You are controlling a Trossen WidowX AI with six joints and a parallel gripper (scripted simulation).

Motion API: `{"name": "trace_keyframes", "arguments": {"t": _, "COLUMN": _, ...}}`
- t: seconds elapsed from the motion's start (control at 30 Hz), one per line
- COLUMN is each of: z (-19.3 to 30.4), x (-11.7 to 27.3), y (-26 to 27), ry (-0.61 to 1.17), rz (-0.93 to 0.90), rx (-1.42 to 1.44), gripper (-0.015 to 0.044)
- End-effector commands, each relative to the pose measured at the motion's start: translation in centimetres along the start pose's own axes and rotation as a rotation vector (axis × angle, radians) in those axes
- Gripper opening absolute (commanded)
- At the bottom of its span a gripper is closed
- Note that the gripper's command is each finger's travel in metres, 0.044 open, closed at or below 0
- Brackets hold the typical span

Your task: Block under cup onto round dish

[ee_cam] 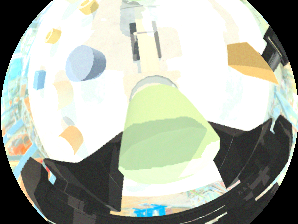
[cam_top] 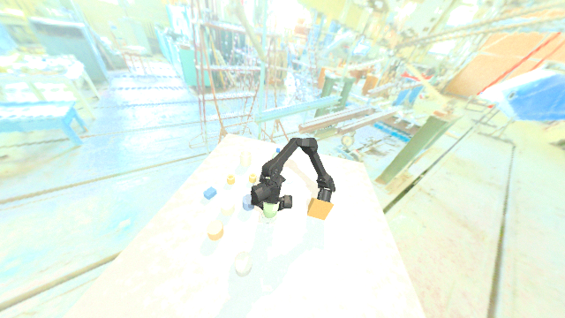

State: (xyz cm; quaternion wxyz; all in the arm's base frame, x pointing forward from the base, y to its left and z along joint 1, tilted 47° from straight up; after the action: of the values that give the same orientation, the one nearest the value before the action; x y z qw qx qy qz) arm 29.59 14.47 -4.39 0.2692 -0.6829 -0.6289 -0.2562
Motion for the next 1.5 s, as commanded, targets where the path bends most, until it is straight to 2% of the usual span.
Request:
{"name": "trace_keyframes", "arguments": {"t": 0.0, "z": 0.0, "x": 0.7, "y": 0.1, "ry": 0.007, "rz": -0.003, "rx": -0.009, "gripper": 0.0}}
{"name": "trace_keyframes", "arguments": {"t": 0.83, "z": -0.2, "x": 3.8, "y": -0.3, "ry": 0.005, "rz": -0.002, "rx": -0.01, "gripper": 0.0}}
{"name": "trace_keyframes", "arguments": {"t": 1.47, "z": -0.2, "x": 3.3, "y": -0.4, "ry": -0.002, "rz": 0.001, "rx": 0.0, "gripper": 0.0}}
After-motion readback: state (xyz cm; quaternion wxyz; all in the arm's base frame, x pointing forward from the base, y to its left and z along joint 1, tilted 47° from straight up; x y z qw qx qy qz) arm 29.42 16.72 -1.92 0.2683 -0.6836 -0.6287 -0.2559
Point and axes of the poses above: the point midway between the two fingers, 35 mm back from their tips, its own x axis back along the fingers, its own y axis across the jaws, z = x × y, the point moved 5 cm from there along x, back along the fingers, and after that the axes turned 7 degrees about -x, right-handed, at the moved point
